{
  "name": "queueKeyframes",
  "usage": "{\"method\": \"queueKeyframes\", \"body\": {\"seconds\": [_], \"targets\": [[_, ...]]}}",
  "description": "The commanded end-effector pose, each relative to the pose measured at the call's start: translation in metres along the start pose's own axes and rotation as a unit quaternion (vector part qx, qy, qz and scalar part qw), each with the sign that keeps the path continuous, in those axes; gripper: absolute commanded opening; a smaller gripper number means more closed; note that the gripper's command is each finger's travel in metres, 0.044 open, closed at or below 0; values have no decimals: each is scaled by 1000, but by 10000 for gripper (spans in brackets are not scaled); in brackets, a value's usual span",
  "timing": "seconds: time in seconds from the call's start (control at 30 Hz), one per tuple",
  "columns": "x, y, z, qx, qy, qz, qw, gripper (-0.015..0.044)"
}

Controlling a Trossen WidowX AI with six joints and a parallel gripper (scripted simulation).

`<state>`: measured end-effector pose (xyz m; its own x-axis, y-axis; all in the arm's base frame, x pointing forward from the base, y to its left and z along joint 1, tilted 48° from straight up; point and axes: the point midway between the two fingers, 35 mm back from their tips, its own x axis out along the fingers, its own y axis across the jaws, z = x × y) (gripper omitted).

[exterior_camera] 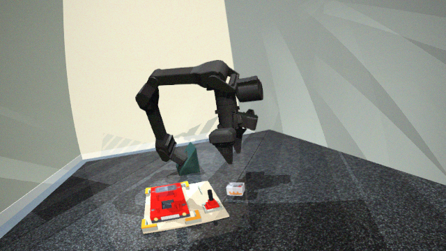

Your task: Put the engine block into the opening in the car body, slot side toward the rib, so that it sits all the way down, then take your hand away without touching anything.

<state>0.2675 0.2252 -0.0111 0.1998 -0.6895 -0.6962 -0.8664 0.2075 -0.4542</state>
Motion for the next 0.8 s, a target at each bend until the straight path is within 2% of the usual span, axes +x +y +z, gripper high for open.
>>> {"method": "queueKeyframes", "body": {"seconds": [0.0,0.77], "targets": [[46,-7,-5,-1,14,2,1000,440],[85,-5,-8,0,15,0,1000,440]]}}
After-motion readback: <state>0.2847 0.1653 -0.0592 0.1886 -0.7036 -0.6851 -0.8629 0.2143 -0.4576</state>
